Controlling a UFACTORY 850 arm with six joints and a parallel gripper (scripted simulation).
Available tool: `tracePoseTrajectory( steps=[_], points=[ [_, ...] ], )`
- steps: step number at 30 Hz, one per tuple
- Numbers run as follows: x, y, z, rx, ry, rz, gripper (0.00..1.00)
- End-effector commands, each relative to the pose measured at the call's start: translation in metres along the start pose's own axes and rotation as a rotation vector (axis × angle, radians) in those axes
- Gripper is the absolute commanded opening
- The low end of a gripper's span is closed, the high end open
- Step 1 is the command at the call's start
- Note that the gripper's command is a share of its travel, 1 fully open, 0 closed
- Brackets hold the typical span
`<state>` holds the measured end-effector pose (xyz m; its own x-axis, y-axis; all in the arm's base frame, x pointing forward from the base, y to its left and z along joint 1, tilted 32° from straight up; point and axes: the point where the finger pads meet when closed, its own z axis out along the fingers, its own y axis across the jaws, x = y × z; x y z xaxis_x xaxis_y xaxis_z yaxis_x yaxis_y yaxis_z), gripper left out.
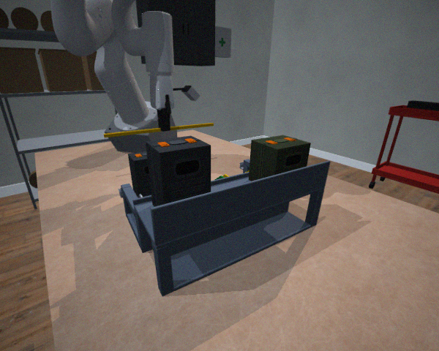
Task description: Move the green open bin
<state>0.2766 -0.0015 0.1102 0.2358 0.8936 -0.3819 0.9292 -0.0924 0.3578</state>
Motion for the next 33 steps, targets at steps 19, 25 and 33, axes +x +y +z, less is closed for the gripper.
tracePoseTrajectory(
  steps=[19, 25, 33],
  points=[
    [0.0003, 0.0045, -0.0002, 0.000, 0.000, 0.000, 0.00],
    [0.0002, 0.0060, -0.0002, -0.001, 0.000, 0.000, 0.00],
    [0.0002, 0.0064, -0.0002, -0.001, 0.000, 0.000, 0.00]
  ],
)
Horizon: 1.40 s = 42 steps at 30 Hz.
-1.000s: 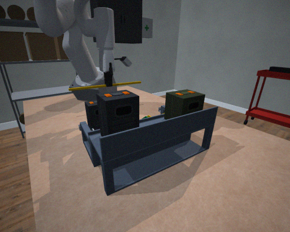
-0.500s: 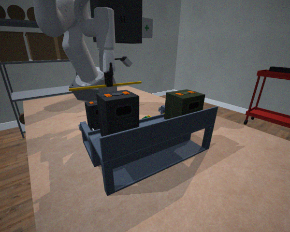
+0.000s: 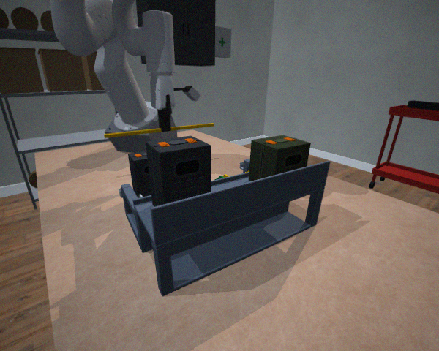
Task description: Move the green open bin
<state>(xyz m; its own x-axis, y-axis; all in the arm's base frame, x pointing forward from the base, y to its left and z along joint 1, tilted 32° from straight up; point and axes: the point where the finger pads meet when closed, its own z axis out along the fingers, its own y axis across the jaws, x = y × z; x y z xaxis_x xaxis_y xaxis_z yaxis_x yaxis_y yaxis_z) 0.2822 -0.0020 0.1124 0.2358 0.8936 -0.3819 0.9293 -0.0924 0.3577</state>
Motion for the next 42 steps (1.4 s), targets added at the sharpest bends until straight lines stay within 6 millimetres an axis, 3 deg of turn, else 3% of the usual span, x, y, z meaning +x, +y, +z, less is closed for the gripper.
tracePoseTrajectory(
  steps=[1, 5, 10, 22, 27, 39, 42],
  points=[
    [0.000, 0.000, 0.000, -0.001, 0.001, 0.000, 0.00],
    [0.000, 0.000, 0.000, -0.001, 0.001, 0.000, 0.00],
    [0.000, 0.001, 0.020, -0.001, 0.001, 0.000, 0.00],
    [0.000, 0.001, 0.020, -0.001, 0.001, 0.000, 0.00],
    [0.000, 0.001, 0.040, -0.001, 0.000, 0.000, 0.00],
    [0.000, 0.001, 0.040, -0.001, 0.000, 0.000, 0.00],
    [0.000, 0.001, 0.051, 0.000, 0.000, 0.000, 0.00]
  ],
)
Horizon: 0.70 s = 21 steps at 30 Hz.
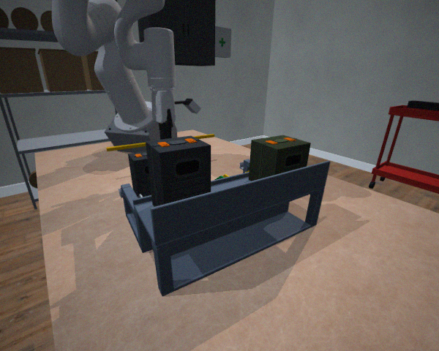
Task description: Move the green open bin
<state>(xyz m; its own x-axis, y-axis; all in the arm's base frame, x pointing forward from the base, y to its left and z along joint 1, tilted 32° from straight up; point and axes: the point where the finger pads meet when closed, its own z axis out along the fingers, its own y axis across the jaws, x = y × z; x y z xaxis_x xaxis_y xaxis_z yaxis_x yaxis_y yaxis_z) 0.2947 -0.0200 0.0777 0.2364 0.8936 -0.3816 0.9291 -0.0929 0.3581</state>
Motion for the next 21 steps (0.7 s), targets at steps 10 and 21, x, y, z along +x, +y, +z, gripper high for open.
tracePoseTrajectory(
  steps=[10, 21],
  points=[
    [0.000, 0.000, 0.018, 0.000, 0.000, -0.001, 0.00],
    [0.000, 0.001, 0.038, 0.000, 0.000, -0.001, 0.00]
  ],
)
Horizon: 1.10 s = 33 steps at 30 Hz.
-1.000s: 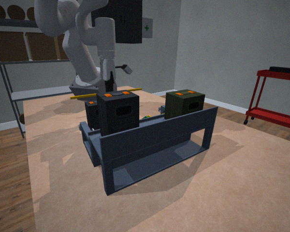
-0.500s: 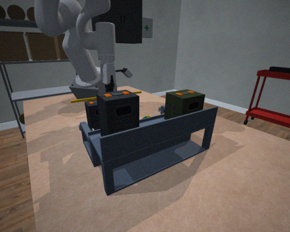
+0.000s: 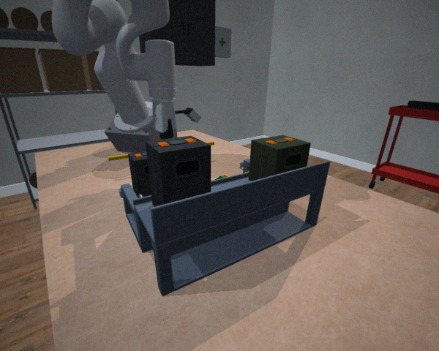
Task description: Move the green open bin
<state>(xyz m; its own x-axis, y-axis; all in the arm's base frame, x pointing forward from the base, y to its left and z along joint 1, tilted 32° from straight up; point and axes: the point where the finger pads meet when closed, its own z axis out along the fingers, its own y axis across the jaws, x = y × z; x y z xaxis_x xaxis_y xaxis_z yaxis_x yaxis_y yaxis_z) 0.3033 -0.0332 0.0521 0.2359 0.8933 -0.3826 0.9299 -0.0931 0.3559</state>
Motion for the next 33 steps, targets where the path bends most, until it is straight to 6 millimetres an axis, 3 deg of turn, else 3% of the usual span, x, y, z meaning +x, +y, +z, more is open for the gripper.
tracePoseTrajectory(
  steps=[1, 10, 15, 27, 33],
  points=[
    [0.000, 0.001, 0.008, -0.003, 0.001, 0.000, 0.00],
    [0.000, 0.001, 0.008, -0.003, 0.001, 0.000, 0.00],
    [0.000, 0.001, 0.028, -0.002, 0.001, 0.000, 0.00],
    [0.000, 0.001, 0.028, -0.002, 0.001, 0.000, 0.00],
    [0.000, 0.001, 0.048, -0.002, 0.001, 0.000, 0.00]
  ],
)
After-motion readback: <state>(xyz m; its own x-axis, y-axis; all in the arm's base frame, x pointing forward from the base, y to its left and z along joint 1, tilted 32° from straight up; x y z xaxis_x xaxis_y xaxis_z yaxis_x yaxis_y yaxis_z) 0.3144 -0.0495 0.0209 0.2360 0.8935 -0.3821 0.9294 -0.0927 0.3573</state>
